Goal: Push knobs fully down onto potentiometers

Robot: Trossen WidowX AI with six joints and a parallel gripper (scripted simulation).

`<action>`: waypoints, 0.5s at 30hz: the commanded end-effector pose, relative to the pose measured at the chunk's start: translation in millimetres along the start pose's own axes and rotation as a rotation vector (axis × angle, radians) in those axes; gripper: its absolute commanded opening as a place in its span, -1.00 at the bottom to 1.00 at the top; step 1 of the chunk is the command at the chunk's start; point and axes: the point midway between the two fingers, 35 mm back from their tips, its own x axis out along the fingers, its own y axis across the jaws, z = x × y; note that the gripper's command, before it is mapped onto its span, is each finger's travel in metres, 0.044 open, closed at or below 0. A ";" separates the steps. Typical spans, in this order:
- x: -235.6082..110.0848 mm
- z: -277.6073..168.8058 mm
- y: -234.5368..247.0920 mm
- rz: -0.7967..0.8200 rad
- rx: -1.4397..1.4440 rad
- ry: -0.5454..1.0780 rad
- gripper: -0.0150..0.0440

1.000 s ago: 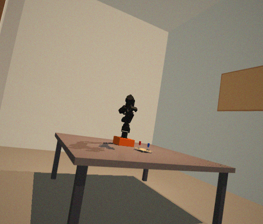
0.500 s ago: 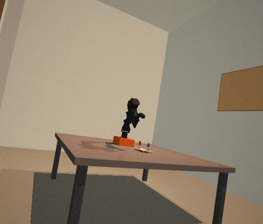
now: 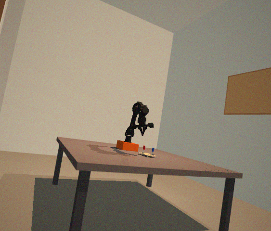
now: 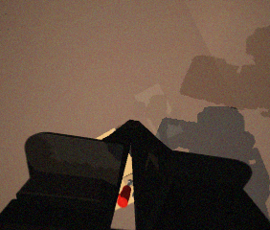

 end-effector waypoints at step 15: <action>5.5 -71.6 9.6 -0.046 -0.558 0.169 -0.49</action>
